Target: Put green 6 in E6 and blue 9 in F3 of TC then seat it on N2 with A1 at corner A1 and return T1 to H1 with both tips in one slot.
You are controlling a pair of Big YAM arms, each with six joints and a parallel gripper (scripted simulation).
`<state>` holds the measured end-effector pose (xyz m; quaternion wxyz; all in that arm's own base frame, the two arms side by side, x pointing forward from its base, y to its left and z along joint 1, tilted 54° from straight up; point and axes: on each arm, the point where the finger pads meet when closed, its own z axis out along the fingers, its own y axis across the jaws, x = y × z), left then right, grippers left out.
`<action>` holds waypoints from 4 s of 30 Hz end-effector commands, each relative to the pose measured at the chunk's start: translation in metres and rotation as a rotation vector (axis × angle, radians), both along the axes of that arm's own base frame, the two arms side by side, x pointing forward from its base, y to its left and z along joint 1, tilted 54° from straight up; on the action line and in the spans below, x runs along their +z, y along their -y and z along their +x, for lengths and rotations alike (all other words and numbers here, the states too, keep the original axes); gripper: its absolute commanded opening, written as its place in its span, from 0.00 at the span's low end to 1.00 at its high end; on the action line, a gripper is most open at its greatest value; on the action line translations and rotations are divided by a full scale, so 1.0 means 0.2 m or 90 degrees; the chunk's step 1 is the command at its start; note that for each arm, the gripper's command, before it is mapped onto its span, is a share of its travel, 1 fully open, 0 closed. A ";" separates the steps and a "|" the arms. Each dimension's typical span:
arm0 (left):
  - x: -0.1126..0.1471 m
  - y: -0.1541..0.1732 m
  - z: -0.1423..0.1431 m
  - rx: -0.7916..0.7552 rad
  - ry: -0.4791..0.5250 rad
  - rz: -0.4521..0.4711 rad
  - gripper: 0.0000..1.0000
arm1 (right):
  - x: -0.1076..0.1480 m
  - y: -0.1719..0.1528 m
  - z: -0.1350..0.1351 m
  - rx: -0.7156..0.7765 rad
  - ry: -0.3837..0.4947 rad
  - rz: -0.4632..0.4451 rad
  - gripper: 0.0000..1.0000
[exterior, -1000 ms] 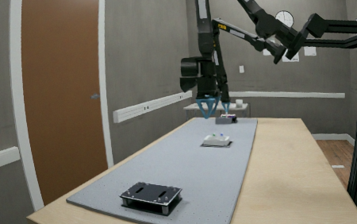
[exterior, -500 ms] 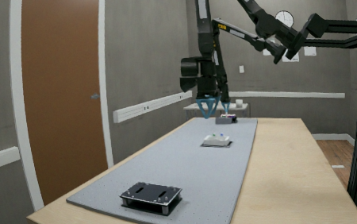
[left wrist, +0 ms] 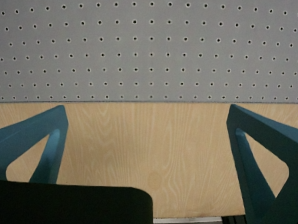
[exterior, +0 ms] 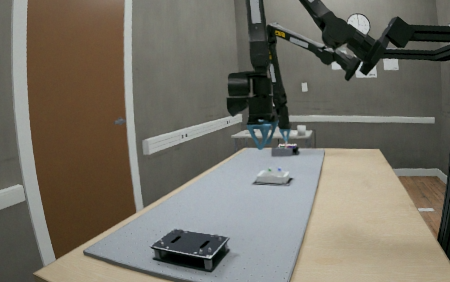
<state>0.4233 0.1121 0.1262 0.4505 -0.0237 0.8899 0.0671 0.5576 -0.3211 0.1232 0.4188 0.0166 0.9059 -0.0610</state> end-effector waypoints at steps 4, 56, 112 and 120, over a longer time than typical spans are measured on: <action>0.00 0.00 0.00 -0.002 0.001 0.002 1.00 | 0.01 0.01 -0.01 -0.001 0.000 -0.002 0.07; 0.00 0.00 0.00 -0.002 0.001 0.002 1.00 | -0.07 0.01 -0.02 0.002 -0.015 0.005 0.24; 0.00 0.00 0.00 -0.002 0.001 0.002 1.00 | 0.21 -0.03 -0.29 -0.001 0.000 -0.006 0.24; 0.00 0.00 0.00 -0.002 0.001 0.002 1.00 | 0.24 -0.02 -0.34 -0.004 0.000 -0.006 0.24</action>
